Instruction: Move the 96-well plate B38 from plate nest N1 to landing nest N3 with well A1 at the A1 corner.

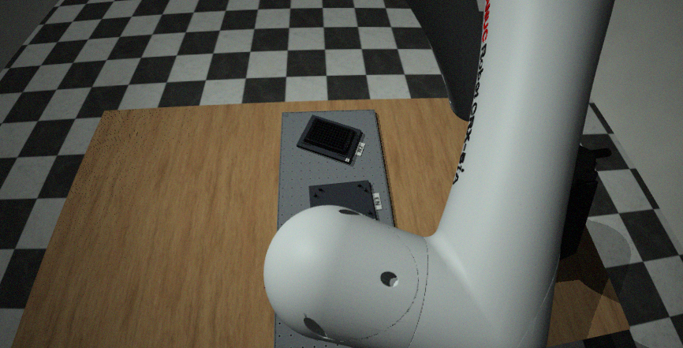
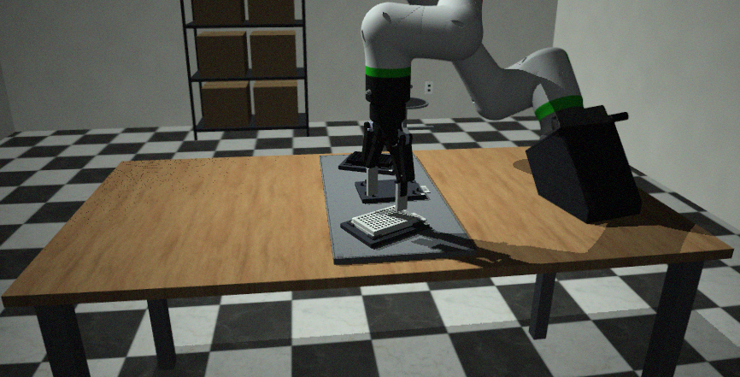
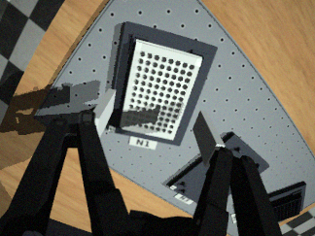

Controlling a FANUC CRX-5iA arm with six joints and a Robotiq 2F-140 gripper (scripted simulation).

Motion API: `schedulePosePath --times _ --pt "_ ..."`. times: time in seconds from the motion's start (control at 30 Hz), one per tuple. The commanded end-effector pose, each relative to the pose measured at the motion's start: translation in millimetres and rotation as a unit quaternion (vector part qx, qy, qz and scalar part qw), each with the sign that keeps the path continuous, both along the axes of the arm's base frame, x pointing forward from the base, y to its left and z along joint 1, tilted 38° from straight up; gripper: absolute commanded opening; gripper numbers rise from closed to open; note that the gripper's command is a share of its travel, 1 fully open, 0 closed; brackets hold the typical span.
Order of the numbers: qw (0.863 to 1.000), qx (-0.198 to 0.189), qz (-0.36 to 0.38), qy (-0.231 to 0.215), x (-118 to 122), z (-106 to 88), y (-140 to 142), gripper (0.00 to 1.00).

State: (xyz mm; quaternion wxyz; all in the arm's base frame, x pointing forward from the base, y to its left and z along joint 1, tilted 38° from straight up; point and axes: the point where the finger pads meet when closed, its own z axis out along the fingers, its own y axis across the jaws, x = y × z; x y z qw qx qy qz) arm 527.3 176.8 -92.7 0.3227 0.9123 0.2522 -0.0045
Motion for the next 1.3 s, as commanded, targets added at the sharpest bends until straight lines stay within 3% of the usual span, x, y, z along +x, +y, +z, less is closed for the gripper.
schedulePosePath --times 0.0,1.27 --pt "1.000 0.000 0.000 0.000 0.1 0.1 0.3 0.66" --pt "1.000 -0.001 0.000 -0.001 3.5 -12.3 -9.1 0.66"
